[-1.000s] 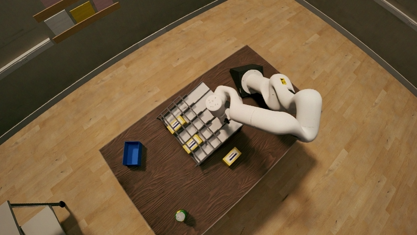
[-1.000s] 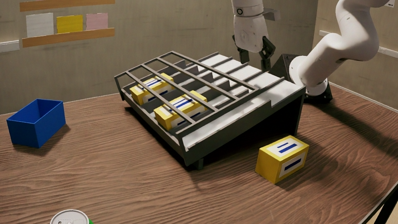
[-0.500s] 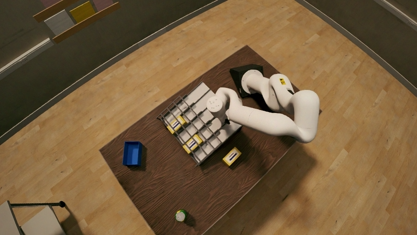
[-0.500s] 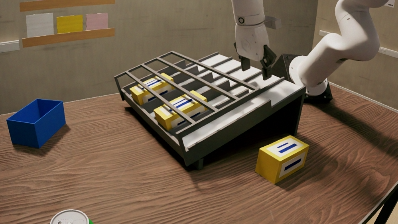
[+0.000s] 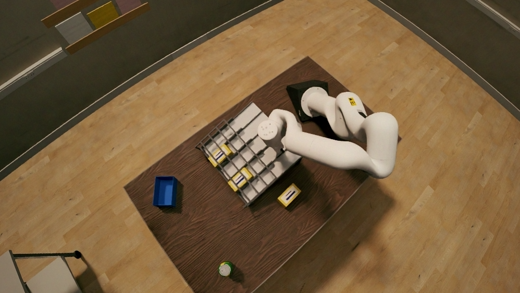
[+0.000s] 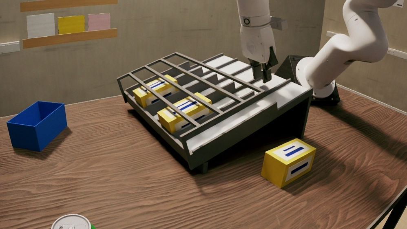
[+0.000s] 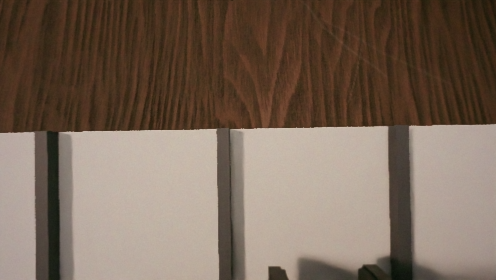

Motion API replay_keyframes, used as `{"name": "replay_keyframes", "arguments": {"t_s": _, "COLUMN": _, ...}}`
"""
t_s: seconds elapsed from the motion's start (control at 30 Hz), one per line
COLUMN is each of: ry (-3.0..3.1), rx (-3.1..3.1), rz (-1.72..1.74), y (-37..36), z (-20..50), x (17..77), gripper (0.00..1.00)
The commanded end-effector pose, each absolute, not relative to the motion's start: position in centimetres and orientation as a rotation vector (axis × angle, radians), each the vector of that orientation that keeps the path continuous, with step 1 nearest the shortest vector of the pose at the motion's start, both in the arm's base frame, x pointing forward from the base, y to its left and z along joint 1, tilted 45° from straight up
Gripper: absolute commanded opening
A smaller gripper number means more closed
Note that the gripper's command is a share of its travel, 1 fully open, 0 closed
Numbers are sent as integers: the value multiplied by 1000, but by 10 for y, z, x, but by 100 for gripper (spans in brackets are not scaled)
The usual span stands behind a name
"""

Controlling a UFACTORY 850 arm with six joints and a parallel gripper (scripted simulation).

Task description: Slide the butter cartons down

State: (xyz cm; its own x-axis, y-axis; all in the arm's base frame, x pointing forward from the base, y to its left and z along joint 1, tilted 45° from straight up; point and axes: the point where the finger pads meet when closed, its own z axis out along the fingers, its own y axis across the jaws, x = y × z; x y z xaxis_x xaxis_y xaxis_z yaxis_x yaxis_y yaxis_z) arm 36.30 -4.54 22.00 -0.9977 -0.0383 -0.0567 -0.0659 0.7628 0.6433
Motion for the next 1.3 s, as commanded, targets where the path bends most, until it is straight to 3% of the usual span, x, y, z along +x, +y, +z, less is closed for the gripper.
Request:
{"name": "replay_keyframes", "arguments": {"t_s": 0.0, "ry": 2911, "rx": -86, "rz": 1064, "y": -46, "z": 220, "x": 363, "gripper": 0}}
{"name": "replay_keyframes", "arguments": {"t_s": 0.83, "ry": 2911, "rx": -86, "rz": 1064, "y": -46, "z": 220, "x": 363, "gripper": 0}}
{"name": "replay_keyframes", "arguments": {"t_s": 0.87, "ry": 2911, "rx": -86, "rz": 1064, "y": -46, "z": 220, "x": 363, "gripper": 100}}
{"name": "replay_keyframes", "arguments": {"t_s": 1.27, "ry": 2911, "rx": -86, "rz": 1064, "y": -46, "z": 220, "x": 363, "gripper": 100}}
